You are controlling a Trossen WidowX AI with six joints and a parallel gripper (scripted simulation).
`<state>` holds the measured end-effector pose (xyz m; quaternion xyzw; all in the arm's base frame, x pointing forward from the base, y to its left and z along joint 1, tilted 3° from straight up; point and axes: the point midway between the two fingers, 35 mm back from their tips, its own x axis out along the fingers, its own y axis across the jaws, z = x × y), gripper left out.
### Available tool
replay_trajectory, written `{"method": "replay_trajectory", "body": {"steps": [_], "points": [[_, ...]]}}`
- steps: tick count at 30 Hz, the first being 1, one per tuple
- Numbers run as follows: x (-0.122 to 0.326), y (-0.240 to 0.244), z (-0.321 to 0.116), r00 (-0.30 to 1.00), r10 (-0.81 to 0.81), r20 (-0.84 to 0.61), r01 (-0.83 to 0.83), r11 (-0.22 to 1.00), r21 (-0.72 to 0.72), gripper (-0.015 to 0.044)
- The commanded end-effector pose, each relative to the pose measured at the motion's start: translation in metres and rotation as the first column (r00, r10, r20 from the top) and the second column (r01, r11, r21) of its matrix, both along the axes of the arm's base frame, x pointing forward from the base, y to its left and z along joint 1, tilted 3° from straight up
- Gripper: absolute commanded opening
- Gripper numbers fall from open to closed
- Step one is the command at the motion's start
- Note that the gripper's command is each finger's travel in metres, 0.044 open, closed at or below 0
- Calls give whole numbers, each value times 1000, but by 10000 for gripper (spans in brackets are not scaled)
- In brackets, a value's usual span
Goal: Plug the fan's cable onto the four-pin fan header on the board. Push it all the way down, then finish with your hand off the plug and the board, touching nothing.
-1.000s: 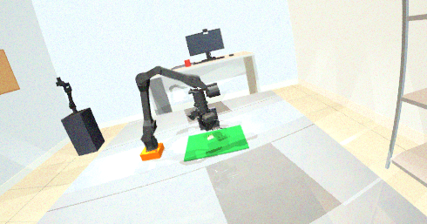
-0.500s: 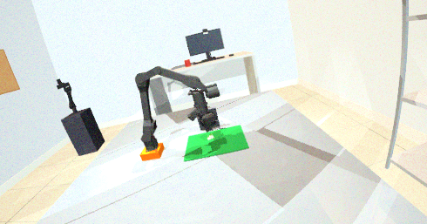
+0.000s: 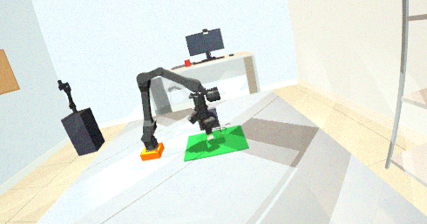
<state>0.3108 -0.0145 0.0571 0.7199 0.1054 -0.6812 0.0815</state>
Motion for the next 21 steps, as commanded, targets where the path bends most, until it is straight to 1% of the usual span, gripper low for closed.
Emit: {"method": "replay_trajectory", "body": {"steps": [1,21], "points": [[1,0,0,1000,9,2,-9,1000,-4,0],[2,0,-2,1000,14,3,-14,1000,-5,0]]}}
